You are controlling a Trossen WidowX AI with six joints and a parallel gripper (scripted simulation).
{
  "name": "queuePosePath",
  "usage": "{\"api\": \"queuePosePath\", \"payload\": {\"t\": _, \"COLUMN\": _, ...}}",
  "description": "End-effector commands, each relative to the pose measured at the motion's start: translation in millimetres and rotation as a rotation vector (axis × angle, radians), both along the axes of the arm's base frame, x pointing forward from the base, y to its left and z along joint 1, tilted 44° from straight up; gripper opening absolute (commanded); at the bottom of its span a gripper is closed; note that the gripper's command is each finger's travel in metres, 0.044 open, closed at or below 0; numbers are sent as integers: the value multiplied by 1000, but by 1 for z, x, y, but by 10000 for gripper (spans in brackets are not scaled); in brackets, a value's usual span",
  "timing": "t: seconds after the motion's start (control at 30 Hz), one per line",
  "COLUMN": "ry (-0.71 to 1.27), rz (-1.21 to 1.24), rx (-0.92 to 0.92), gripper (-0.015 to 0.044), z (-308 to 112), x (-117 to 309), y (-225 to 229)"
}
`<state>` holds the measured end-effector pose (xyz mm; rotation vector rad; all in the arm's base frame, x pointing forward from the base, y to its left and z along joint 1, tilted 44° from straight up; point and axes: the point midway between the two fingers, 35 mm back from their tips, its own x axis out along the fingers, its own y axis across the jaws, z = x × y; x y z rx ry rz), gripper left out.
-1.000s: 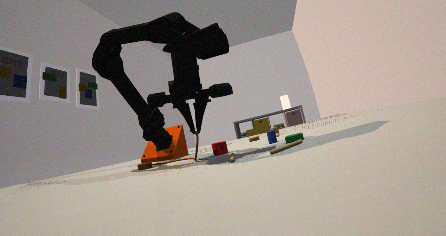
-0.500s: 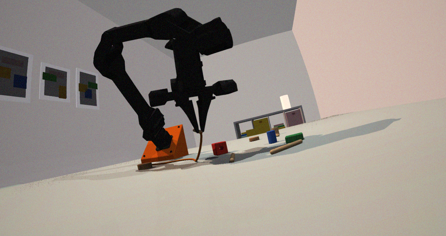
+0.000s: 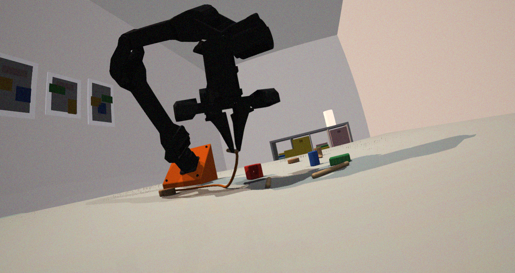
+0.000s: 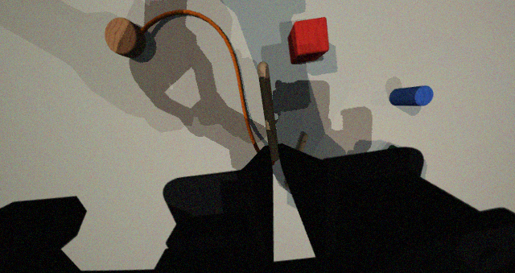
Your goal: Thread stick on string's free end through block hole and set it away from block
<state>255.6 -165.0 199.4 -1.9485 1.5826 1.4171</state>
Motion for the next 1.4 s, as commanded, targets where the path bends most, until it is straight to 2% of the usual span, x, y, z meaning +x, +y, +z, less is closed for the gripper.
{"api": "queuePosePath", "payload": {"t": 0.0, "ry": 1, "rz": 6, "rx": -11, "gripper": 0, "z": 2, "x": 4, "y": -3}}
{"api": "queuePosePath", "payload": {"t": 1.37, "ry": -21, "rz": 32, "rx": -88, "gripper": 0, "z": 28, "x": 37, "y": -33}}
